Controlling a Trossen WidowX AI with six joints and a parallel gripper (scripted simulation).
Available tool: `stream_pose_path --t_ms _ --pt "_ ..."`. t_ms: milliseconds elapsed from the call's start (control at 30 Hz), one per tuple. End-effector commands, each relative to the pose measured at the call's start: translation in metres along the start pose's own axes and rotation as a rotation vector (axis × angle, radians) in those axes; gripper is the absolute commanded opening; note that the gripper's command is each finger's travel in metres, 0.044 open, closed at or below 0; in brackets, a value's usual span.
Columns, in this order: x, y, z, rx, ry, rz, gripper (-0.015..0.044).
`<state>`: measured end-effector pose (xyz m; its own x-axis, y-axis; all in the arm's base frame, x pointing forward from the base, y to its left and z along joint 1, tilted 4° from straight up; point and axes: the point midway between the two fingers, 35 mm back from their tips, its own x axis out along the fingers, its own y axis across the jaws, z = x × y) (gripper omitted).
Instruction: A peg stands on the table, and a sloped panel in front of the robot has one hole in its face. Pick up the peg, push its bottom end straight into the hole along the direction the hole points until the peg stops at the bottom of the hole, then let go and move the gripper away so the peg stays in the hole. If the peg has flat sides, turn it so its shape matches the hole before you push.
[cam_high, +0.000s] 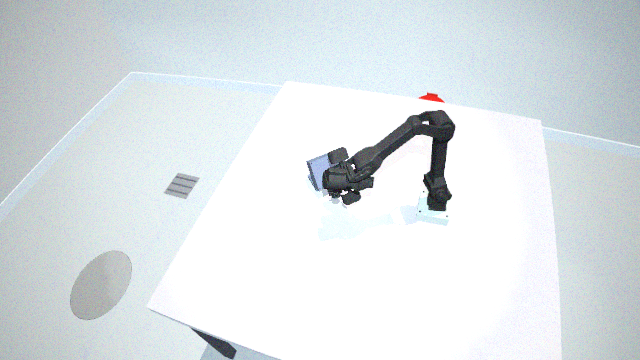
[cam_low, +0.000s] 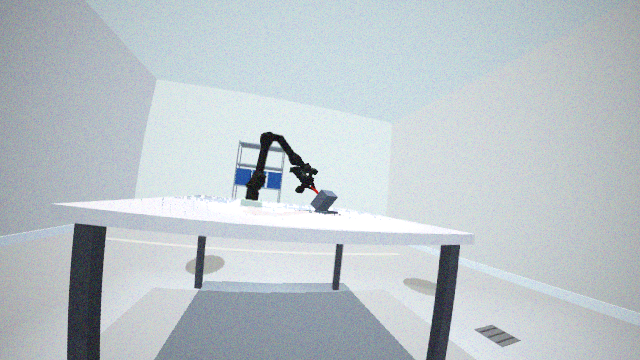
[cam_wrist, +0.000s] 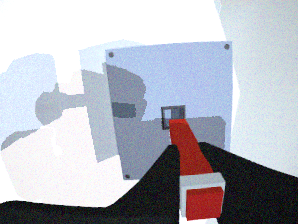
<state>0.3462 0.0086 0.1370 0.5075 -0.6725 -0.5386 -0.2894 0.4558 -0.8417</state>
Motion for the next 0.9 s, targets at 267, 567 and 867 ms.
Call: stream_pose_path --t_ms 267,567,867 --pt "0.016 -0.001 -0.001 -0.006 0.005 -0.004 0.0" --pt "0.018 -0.001 0.0 0.0 0.003 -0.009 0.0" --pt "0.018 -0.001 0.0 0.0 0.003 -0.009 0.0"
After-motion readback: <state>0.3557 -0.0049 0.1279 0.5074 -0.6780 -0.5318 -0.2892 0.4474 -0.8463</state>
